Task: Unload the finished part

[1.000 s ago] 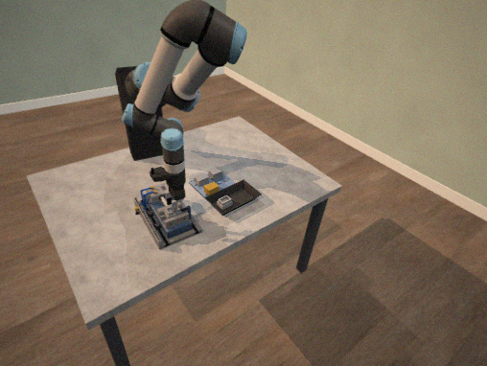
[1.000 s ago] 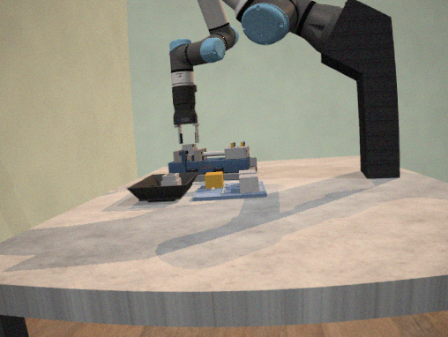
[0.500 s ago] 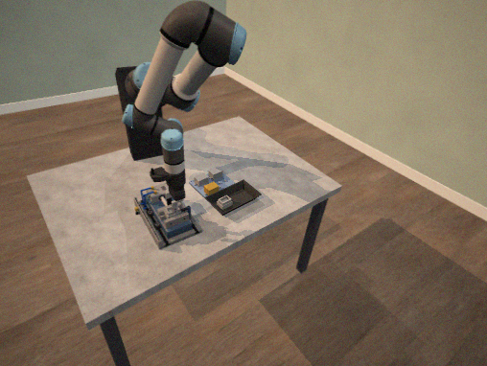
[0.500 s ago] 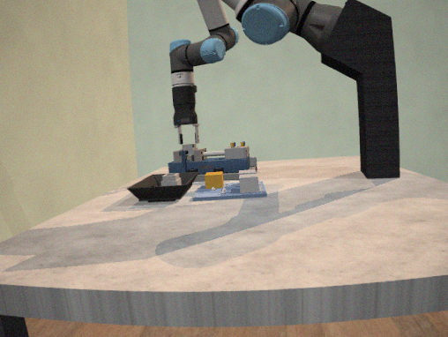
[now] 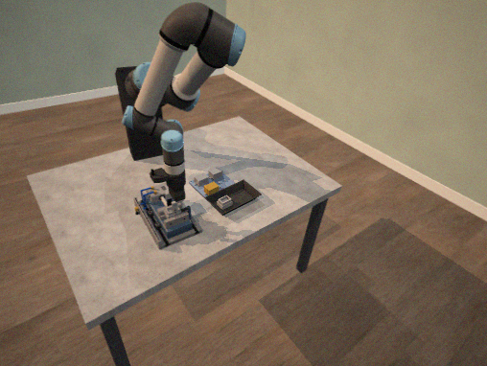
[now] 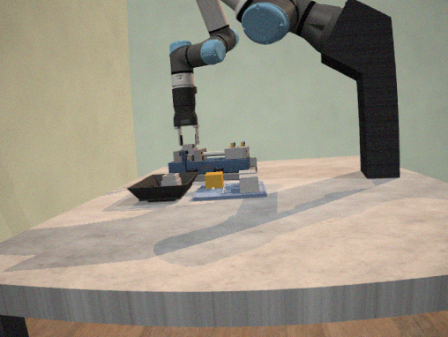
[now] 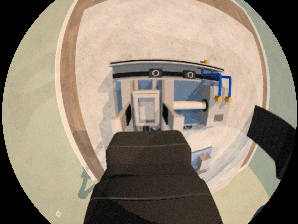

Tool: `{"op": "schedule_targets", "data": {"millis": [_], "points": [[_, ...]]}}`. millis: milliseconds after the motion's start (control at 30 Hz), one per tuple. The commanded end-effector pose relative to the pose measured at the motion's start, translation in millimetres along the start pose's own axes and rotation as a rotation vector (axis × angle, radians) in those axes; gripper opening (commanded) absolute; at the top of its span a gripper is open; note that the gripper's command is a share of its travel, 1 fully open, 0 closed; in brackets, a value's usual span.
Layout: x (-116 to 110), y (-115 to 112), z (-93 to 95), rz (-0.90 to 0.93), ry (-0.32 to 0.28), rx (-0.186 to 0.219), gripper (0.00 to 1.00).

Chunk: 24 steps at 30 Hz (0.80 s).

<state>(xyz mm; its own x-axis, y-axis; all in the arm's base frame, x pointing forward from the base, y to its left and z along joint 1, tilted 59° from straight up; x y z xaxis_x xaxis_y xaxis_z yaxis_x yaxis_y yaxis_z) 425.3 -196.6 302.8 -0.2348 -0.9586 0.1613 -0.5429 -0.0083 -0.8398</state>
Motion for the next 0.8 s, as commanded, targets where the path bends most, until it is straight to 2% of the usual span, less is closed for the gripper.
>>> {"op": "schedule_targets", "data": {"millis": [0,767], "points": [[0.0,-0.3,1.3,0.0,0.0,0.001,1.0],[0.0,-0.3,5.3,0.0,0.0,0.001,1.0]]}}
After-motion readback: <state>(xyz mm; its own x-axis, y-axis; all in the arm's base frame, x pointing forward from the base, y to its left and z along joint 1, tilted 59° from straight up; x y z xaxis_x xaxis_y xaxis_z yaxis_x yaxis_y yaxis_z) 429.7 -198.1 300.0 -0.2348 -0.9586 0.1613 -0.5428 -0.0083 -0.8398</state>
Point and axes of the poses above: the point where the finger pads meet when closed, its own z axis out along the fingers, its own y axis across the jaws, x = y × z, the point moved 6 cm from there along -z, back along the fingers, and after that the axes turned 5 degrees about -z, right-handed, at the moved point
